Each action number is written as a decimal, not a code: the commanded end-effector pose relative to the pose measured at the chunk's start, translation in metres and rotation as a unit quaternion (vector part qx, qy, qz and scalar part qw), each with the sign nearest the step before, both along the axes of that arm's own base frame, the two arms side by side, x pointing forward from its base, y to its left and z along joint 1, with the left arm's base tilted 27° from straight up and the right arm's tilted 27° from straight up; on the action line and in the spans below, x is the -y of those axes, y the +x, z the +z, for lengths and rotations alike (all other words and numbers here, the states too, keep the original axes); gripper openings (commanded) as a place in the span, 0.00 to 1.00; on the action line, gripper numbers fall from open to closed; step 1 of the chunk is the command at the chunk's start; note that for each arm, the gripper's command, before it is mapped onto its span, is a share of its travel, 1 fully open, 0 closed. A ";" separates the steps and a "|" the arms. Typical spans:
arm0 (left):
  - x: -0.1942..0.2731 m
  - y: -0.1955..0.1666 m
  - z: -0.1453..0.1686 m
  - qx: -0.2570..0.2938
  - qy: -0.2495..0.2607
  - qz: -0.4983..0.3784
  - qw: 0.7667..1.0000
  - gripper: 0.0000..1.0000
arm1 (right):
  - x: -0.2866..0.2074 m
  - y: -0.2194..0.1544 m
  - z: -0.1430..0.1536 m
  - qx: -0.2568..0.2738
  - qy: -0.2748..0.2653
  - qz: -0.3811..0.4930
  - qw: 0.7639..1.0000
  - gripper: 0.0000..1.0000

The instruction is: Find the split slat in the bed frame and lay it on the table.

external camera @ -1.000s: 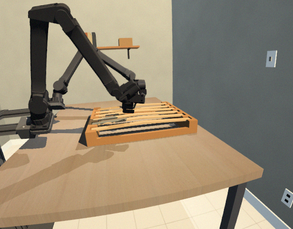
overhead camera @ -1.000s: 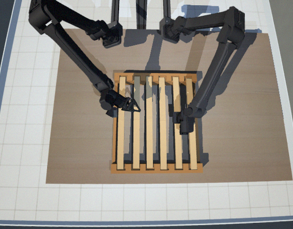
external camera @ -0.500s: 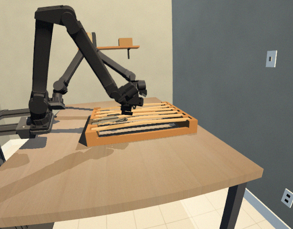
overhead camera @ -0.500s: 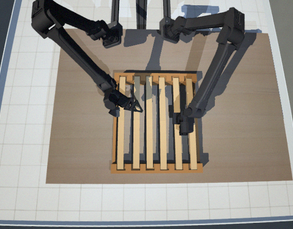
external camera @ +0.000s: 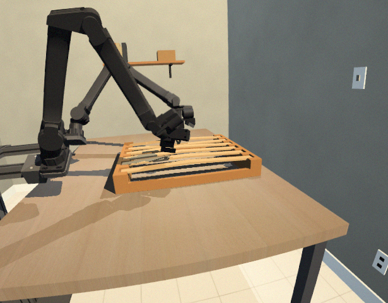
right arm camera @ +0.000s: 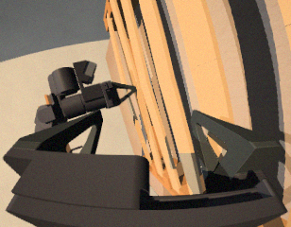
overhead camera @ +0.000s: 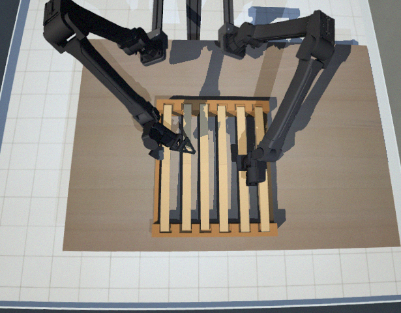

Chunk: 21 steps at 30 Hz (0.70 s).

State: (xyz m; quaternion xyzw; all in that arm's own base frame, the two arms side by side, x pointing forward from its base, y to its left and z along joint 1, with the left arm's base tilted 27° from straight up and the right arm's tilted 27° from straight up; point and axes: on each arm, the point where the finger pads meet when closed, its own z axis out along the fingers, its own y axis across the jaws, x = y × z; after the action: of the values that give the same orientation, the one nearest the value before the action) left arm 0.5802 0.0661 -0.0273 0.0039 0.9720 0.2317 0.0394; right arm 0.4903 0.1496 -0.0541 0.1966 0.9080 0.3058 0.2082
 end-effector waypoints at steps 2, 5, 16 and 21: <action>0.003 0.031 0.022 0.038 0.002 0.004 0.999 0.00 | -0.004 0.009 0.000 0.011 0.002 0.000 1.000 1.00; 0.009 0.029 0.029 0.035 0.001 0.002 0.999 0.00 | -0.004 0.009 0.000 0.011 0.002 0.000 1.000 1.00; 0.035 0.013 0.059 0.033 0.001 -0.008 0.999 0.45 | -0.004 0.009 0.000 0.011 0.002 0.000 1.000 1.00; 0.016 -0.001 0.028 0.011 0.003 -0.007 1.000 0.63 | -0.004 0.009 0.000 0.011 0.002 0.000 1.000 1.00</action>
State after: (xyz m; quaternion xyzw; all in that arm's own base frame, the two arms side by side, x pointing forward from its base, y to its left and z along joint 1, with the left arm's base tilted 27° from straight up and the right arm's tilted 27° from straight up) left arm 0.5850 0.0459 0.0094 0.0076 0.9710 0.2335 0.0515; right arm 0.4903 0.1496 -0.0541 0.1966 0.9080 0.3058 0.2083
